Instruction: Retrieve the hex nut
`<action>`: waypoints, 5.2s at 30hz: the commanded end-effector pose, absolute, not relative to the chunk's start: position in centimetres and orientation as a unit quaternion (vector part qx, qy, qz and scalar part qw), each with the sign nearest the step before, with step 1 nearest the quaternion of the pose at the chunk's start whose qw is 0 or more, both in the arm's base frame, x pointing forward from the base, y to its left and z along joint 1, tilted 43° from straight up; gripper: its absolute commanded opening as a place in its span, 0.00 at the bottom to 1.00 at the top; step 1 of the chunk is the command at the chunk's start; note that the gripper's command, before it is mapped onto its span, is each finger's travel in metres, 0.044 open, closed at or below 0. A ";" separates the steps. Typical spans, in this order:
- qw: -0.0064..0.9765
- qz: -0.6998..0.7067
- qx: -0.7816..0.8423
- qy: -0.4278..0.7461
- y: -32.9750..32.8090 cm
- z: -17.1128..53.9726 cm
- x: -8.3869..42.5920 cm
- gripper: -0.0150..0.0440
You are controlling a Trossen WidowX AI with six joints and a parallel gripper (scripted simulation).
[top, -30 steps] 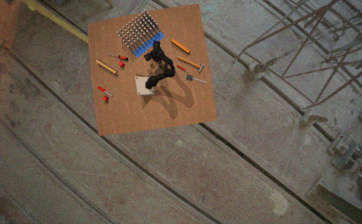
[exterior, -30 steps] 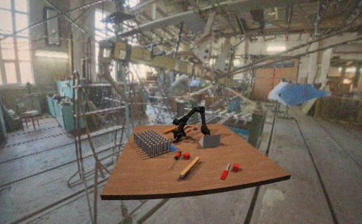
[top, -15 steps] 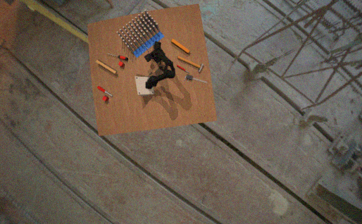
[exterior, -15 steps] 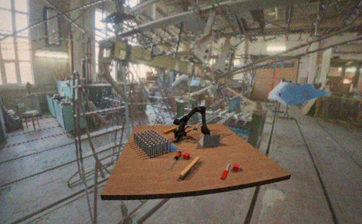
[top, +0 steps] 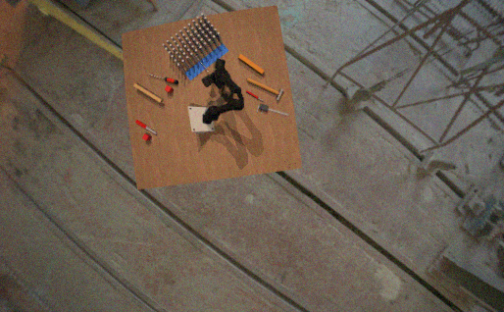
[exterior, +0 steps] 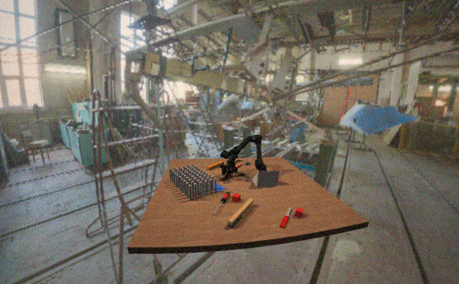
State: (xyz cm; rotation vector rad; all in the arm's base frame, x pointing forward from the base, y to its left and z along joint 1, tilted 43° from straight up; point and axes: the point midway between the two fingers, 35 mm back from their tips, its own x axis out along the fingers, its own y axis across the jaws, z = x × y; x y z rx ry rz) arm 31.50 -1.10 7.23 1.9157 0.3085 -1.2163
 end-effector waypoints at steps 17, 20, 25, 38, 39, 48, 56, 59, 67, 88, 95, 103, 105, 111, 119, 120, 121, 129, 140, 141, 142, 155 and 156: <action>0.413 -0.483 0.761 0.126 -1.6 7.6 30.5 0.25; 0.413 -0.483 0.761 0.126 -1.7 7.6 30.4 0.25; 0.413 -0.483 0.761 0.126 -1.9 7.7 30.1 0.25; 0.414 -0.483 0.761 0.126 -2.3 8.0 29.5 0.25; 0.414 -0.483 0.761 0.126 -2.3 8.0 29.5 0.25; 0.414 -0.483 0.761 0.126 -2.6 8.1 29.0 0.25; 0.414 -0.484 0.761 0.126 -2.8 8.3 28.7 0.25; 0.414 -0.484 0.761 0.126 -2.9 8.3 28.5 0.25; 0.414 -0.484 0.761 0.126 -3.1 8.5 28.2 0.25; 0.414 -0.484 0.761 0.125 -3.1 9.0 27.6 0.25; 0.413 -0.483 0.762 0.125 -2.8 9.4 27.7 0.25; 0.413 -0.483 0.762 0.124 -2.4 9.8 27.8 0.25; 0.413 -0.483 0.762 0.124 -2.3 9.9 27.8 0.25; 0.413 -0.483 0.762 0.124 -2.4 10.3 27.3 0.25; 0.414 -0.484 0.761 0.125 -3.2 11.4 25.0 0.25; 0.414 -0.484 0.761 0.126 -3.3 11.5 24.6 0.25; 0.414 -0.484 0.760 0.126 -3.3 11.6 24.3 0.25; 0.412 -0.486 0.760 0.128 -2.5 12.7 24.1 0.25; 0.407 -0.490 0.760 0.129 0.9 16.2 24.2 0.25; 0.407 -0.490 0.760 0.129 1.2 16.6 24.2 0.25; 0.407 -0.490 0.760 0.129 1.5 16.9 24.1 0.25; 0.410 -0.486 0.762 0.126 5.0 20.8 23.1 0.25; 0.411 -0.485 0.762 0.126 5.2 21.0 23.0 0.25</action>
